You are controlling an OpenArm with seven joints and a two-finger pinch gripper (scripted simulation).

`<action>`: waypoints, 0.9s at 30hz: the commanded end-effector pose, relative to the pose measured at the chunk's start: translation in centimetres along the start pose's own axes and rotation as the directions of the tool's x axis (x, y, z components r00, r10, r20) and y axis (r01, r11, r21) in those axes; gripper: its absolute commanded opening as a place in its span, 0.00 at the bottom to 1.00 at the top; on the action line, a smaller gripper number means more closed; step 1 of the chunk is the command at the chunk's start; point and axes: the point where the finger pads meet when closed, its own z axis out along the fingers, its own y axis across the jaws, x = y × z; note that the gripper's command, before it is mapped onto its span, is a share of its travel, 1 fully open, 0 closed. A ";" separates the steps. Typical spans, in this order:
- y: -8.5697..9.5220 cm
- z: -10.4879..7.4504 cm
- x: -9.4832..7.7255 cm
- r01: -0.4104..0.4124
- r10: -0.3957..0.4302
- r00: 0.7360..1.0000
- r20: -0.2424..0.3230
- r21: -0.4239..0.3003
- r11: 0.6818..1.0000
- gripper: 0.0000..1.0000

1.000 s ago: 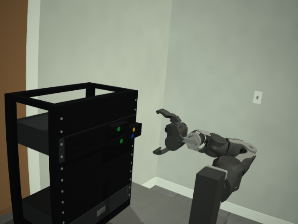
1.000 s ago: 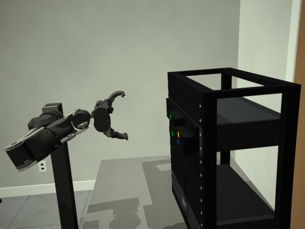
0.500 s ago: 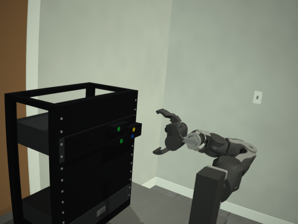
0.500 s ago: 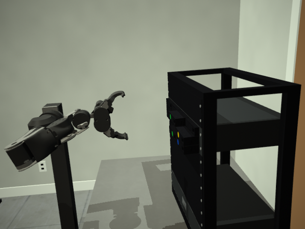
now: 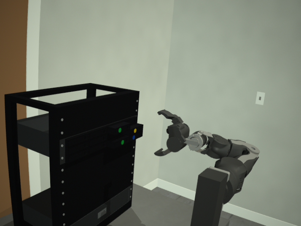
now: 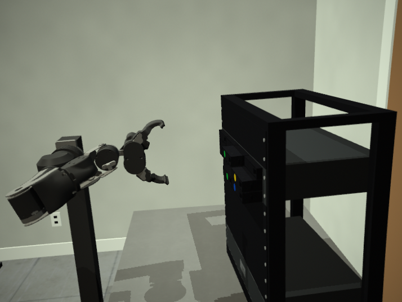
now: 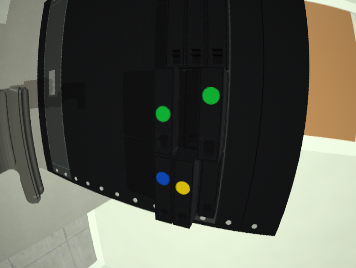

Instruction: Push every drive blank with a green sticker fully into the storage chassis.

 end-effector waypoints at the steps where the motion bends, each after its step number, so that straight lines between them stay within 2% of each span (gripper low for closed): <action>1: 0.2 0.0 -0.1 0.001 -0.001 1.000 0.004 -0.005 1.000 1.00; 6: 0.3 -0.1 -0.7 0.000 0.000 1.000 0.005 -0.005 1.000 1.00; 12: 0.8 -0.4 -3.2 0.000 0.000 1.000 0.006 -0.004 1.000 1.00; 27: 0.9 -0.4 -3.5 0.001 -0.001 1.000 0.005 -0.004 1.000 1.00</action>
